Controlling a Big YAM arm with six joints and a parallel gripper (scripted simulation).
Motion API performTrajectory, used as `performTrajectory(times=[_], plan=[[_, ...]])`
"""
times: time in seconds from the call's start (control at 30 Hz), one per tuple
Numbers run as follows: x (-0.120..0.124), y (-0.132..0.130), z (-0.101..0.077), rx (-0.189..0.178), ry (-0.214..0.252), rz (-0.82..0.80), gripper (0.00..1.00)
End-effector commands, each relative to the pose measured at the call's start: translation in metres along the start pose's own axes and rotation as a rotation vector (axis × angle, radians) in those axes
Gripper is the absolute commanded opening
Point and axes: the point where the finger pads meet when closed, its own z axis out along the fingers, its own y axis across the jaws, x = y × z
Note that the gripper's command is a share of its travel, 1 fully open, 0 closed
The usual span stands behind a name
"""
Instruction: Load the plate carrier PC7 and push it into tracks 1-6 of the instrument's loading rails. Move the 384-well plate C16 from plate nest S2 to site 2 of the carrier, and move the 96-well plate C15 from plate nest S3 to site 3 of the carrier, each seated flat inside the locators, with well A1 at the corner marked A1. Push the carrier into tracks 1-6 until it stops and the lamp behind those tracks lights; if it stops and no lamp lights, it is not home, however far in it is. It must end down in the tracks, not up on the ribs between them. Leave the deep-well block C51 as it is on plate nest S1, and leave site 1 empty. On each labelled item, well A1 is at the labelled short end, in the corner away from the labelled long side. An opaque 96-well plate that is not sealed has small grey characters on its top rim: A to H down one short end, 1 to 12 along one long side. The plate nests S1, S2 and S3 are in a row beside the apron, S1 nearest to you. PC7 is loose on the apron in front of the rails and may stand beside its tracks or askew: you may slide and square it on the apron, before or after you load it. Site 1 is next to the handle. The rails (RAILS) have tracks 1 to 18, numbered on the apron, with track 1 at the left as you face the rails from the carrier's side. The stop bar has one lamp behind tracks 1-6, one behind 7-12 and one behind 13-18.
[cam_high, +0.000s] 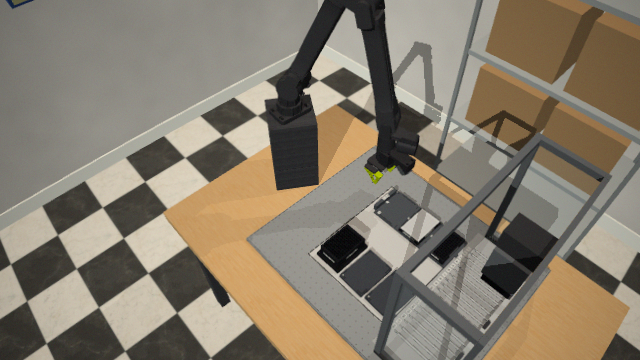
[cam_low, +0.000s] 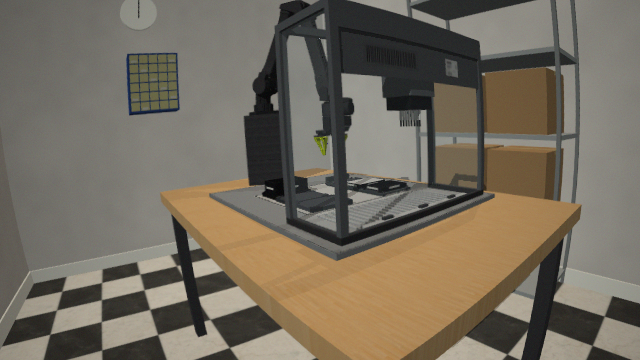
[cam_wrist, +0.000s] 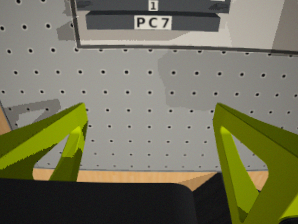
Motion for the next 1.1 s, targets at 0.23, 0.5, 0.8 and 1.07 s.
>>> performTrajectory(times=[0.23, 0.5, 0.8, 1.07], plan=[[-0.010, 0.001, 0.029, -0.004, -0.017, 0.022, 0.80], [-0.009, 0.000, 0.045, -0.002, -0.015, 0.022, 0.80], [-0.006, -0.001, 0.070, -0.001, -0.012, 0.018, 0.80], [-0.005, -0.002, 0.084, 0.000, -0.011, 0.016, 0.80]])
